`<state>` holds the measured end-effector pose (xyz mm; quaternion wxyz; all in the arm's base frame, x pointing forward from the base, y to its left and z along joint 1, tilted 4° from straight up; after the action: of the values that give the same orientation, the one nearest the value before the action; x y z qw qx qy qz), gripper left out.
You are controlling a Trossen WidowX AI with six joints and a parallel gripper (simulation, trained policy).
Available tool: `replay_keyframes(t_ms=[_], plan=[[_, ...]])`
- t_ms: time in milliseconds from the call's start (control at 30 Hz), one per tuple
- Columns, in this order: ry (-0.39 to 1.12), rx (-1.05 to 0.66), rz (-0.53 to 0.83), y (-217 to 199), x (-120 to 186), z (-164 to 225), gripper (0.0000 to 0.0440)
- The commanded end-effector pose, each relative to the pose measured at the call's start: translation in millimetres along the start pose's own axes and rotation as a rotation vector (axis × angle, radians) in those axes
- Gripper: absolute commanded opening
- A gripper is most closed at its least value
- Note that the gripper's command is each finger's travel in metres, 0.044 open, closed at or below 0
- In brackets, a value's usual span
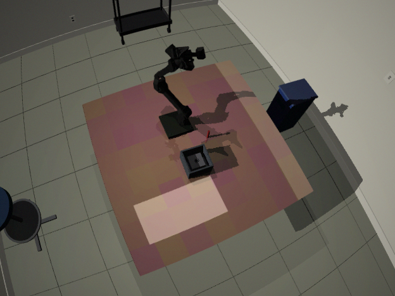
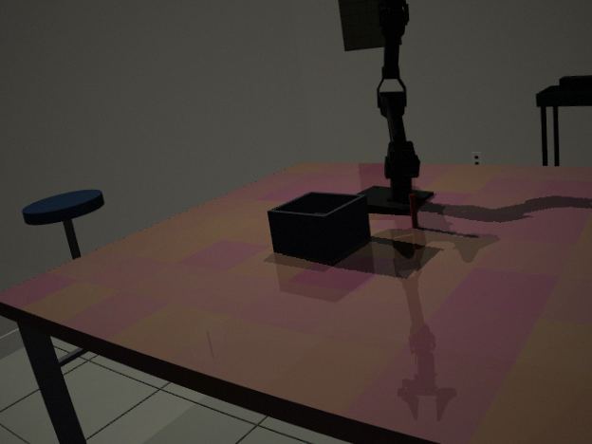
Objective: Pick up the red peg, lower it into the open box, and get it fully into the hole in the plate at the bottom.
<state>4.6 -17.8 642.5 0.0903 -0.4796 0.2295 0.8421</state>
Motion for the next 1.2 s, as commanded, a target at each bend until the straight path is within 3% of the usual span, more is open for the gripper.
replay_keyframes(t_ms=[0,33,567,1167], plan=[[-0.020,0.025,0.013,-6,-2,-6,0.0425],[-0.042,0.048,0.028,-13,-3,-12,0.0440],[-0.360,0.354,0.367,-121,-3,-129,0.0440],[-0.628,0.623,0.864,-219,59,-253,0.0440]])
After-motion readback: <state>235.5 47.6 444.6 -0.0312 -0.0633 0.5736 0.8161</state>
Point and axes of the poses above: the point midway between the two fingers, 35 mm back from their tips, its own x axis back along the fingers, its own y axis across the jaws, z = x × y, the point moved 2 cm from there along x, back along the fingers, and after that the axes turned 12 degrees about x, right-handed, at the moved point
